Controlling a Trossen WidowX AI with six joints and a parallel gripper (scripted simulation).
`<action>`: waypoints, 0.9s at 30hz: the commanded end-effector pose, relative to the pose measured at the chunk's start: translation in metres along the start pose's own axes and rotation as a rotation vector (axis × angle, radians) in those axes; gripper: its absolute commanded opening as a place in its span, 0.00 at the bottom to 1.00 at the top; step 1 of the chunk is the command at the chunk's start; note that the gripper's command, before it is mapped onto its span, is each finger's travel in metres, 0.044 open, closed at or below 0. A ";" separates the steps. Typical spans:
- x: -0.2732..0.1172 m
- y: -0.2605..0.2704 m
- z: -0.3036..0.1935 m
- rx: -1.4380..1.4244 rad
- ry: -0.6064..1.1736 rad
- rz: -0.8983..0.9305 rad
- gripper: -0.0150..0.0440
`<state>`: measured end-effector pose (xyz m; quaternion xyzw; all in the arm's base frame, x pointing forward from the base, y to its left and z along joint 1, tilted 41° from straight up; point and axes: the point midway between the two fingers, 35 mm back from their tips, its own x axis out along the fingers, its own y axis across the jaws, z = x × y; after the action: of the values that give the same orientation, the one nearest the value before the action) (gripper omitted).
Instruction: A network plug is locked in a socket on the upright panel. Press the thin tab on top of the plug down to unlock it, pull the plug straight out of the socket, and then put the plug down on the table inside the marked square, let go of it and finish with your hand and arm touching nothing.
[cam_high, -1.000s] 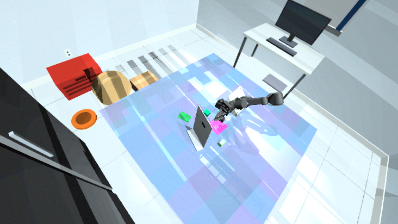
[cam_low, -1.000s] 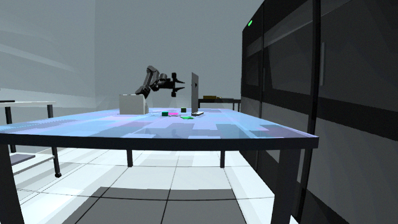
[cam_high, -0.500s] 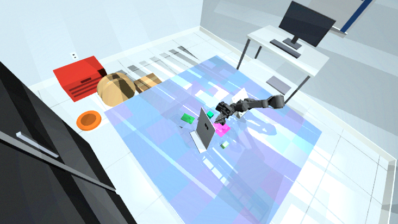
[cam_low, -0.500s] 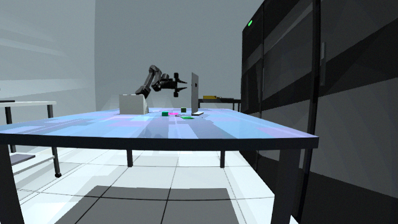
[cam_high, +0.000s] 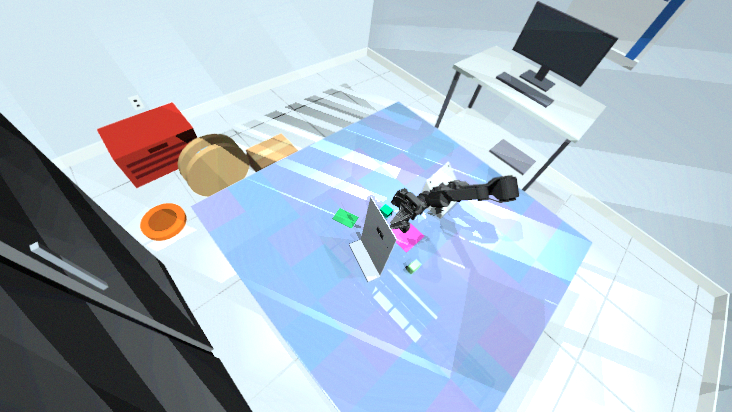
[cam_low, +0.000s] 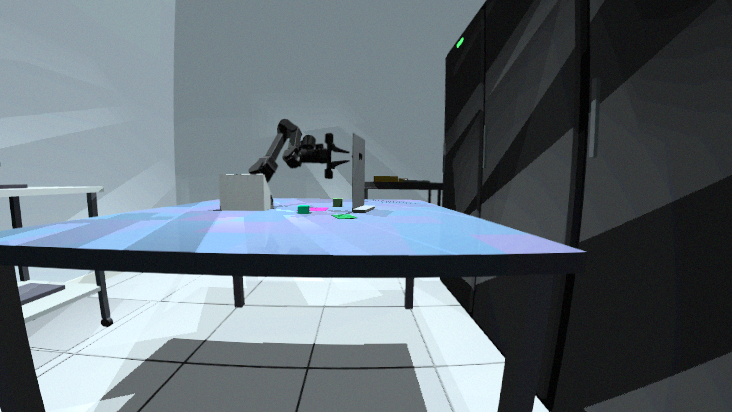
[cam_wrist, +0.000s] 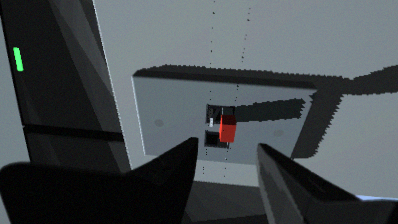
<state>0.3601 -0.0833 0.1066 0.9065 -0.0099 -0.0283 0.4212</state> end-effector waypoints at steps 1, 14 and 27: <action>0.007 0.002 0.001 0.002 0.000 0.009 0.52; 0.024 0.002 0.006 0.002 0.001 0.010 0.52; 0.024 0.002 0.006 0.002 0.001 0.010 0.37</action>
<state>0.3829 -0.0896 0.1024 0.9061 -0.0130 -0.0265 0.4221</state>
